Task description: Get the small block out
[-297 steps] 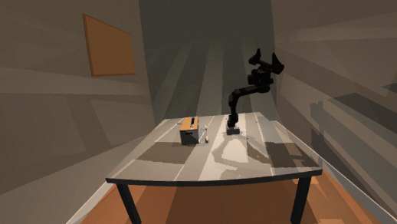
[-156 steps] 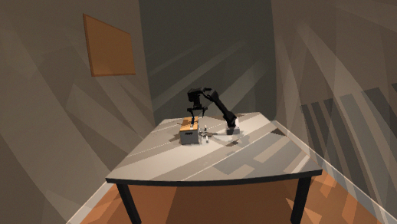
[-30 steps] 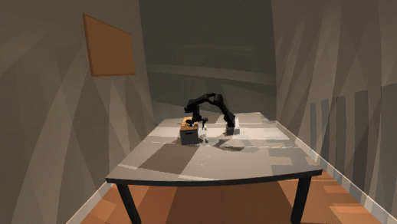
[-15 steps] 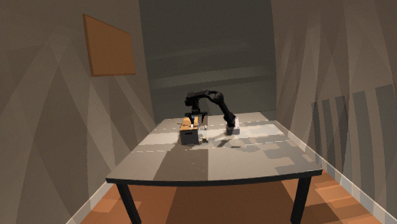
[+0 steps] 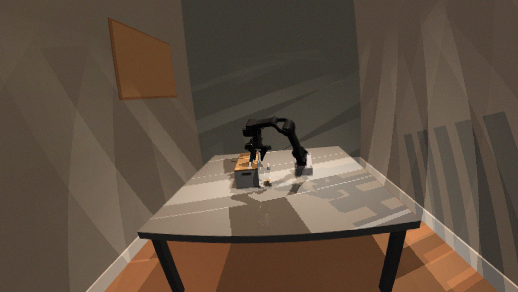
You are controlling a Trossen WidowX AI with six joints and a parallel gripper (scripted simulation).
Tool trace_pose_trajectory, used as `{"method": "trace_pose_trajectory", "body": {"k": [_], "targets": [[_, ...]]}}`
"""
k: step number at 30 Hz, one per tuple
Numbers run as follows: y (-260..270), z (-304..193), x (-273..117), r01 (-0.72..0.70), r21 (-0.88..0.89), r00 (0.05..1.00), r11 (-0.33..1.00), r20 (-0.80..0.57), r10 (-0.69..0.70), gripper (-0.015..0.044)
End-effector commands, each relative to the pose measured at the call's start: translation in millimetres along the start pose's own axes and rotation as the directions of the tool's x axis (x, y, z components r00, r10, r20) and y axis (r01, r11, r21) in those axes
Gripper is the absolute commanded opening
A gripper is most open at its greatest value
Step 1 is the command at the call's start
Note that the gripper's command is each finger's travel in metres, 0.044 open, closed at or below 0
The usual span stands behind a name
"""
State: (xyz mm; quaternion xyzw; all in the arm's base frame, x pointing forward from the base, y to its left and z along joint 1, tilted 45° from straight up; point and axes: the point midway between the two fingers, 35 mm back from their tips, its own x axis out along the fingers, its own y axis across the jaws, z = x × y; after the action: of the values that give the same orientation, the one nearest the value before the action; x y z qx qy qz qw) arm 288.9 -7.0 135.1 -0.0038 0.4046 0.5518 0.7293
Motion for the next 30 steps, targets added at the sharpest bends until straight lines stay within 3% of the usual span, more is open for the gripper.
{"method": "trace_pose_trajectory", "body": {"k": [1, 5, 15, 22, 30], "targets": [[13, 3, -2, 0.057, 0.62, 0.997, 0.782, 0.0, -0.073, 0.0285], [18, 5, -3, 0.057, 0.803, 0.995, 0.593, 0.006, -0.104, 0.0285], [26, 7, -3, 0.008, 0.987, 0.988, 0.163, 0.017, -0.153, 0.0285], [32, 9, -4, -0.058, 0.985, 0.982, -0.16, 0.028, -0.187, 0.0285], [39, 11, -4, -0.151, 0.852, 0.974, -0.501, 0.041, -0.223, 0.0285]]}}
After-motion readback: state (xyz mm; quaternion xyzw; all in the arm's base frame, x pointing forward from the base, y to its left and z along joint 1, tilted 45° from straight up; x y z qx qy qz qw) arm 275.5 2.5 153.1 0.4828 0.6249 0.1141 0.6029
